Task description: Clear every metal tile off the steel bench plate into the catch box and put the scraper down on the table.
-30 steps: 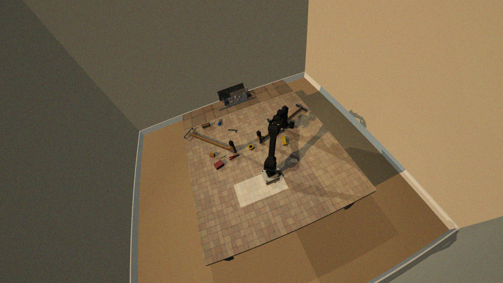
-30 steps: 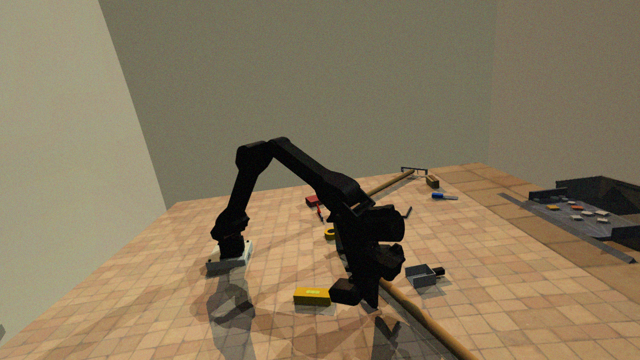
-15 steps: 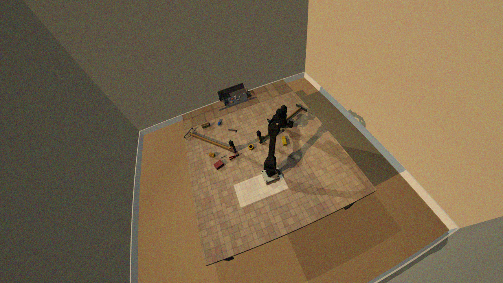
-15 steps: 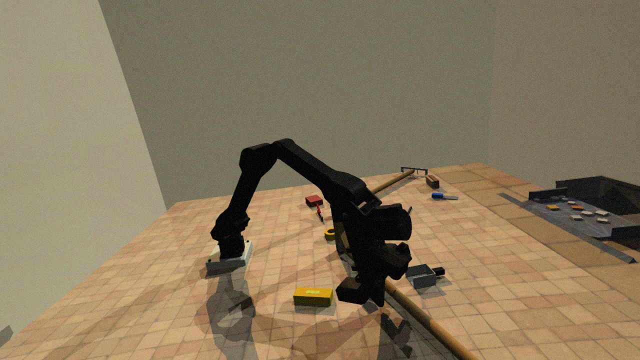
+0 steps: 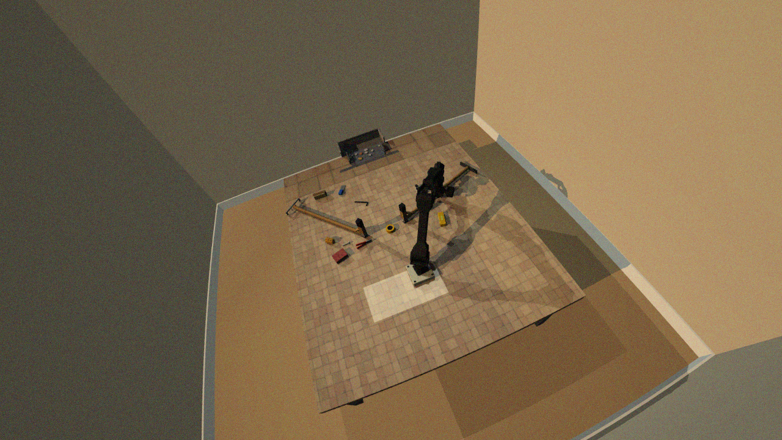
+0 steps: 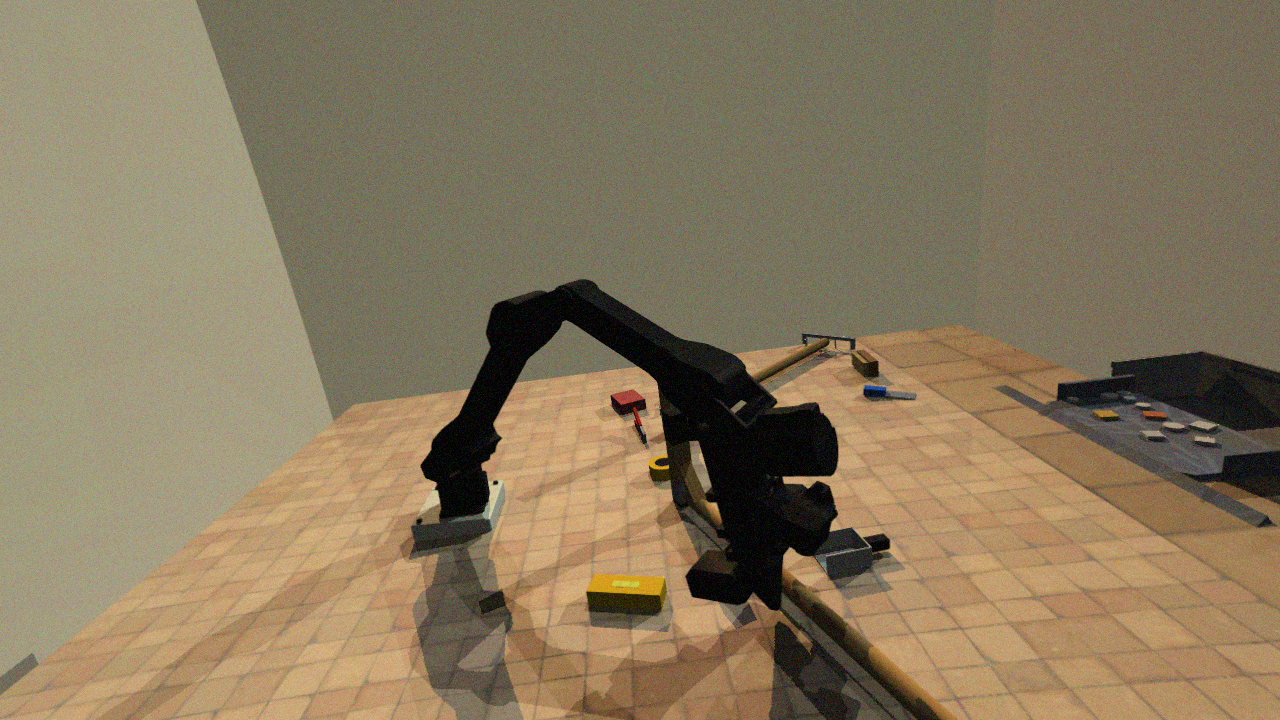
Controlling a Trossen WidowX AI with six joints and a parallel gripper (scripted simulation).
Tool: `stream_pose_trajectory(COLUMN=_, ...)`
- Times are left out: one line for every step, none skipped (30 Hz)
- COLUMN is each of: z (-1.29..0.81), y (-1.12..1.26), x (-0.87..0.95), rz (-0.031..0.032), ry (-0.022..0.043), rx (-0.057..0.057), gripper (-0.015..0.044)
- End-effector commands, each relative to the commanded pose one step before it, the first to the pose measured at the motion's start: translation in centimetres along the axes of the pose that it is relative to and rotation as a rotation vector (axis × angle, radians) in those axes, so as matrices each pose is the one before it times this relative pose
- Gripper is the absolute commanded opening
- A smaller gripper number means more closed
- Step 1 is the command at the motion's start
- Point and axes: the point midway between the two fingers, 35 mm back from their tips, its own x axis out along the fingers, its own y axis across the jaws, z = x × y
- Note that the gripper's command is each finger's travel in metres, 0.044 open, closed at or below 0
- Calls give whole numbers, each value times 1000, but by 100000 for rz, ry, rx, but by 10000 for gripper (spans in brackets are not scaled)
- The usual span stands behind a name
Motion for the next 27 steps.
stream_pose_trajectory(z=518, y=302, x=-224, rz=-345, ry=-912, rx=414, gripper=0)
stream_pose_trajectory(z=58, y=81, x=10, rz=6, ry=-3, rx=2, gripper=0)
stream_pose_trajectory(z=58, y=81, x=10, rz=6, ry=-3, rx=2, gripper=0)
stream_pose_trajectory(z=57, y=82, x=10, rz=6, ry=-3, rx=2, gripper=0)
stream_pose_trajectory(z=57, y=82, x=10, rz=6, ry=-3, rx=2, gripper=0)
stream_pose_trajectory(z=57, y=82, x=10, rz=6, ry=-3, rx=2, gripper=0)
stream_pose_trajectory(z=56, y=82, x=10, rz=6, ry=-3, rx=2, gripper=0)
stream_pose_trajectory(z=56, y=82, x=10, rz=6, ry=-3, rx=2, gripper=0)
stream_pose_trajectory(z=55, y=83, x=10, rz=6, ry=-3, rx=2, gripper=0)
stream_pose_trajectory(z=55, y=83, x=10, rz=6, ry=-3, rx=2, gripper=0)
stream_pose_trajectory(z=55, y=83, x=10, rz=6, ry=-3, rx=2, gripper=0)
stream_pose_trajectory(z=54, y=83, x=10, rz=6, ry=-3, rx=2, gripper=0)
stream_pose_trajectory(z=54, y=83, x=10, rz=7, ry=-3, rx=2, gripper=0)
stream_pose_trajectory(z=54, y=83, x=11, rz=7, ry=-3, rx=2, gripper=0)
stream_pose_trajectory(z=53, y=84, x=11, rz=7, ry=-3, rx=2, gripper=0)
stream_pose_trajectory(z=53, y=84, x=11, rz=7, ry=-3, rx=2, gripper=0)
stream_pose_trajectory(z=53, y=85, x=11, rz=7, ry=-3, rx=2, gripper=0)
stream_pose_trajectory(z=53, y=85, x=11, rz=7, ry=-3, rx=2, gripper=0)
stream_pose_trajectory(z=52, y=86, x=11, rz=7, ry=-3, rx=2, gripper=0)
stream_pose_trajectory(z=52, y=86, x=11, rz=7, ry=-4, rx=2, gripper=0)
stream_pose_trajectory(z=52, y=86, x=11, rz=7, ry=-4, rx=2, gripper=0)
stream_pose_trajectory(z=51, y=86, x=11, rz=7, ry=-4, rx=2, gripper=0)
stream_pose_trajectory(z=51, y=86, x=11, rz=7, ry=-4, rx=2, gripper=0)
stream_pose_trajectory(z=50, y=86, x=11, rz=7, ry=-4, rx=2, gripper=0)
stream_pose_trajectory(z=50, y=87, x=11, rz=7, ry=-4, rx=2, gripper=0)
stream_pose_trajectory(z=49, y=87, x=11, rz=7, ry=-4, rx=2, gripper=0)
stream_pose_trajectory(z=49, y=87, x=11, rz=7, ry=-4, rx=2, gripper=0)
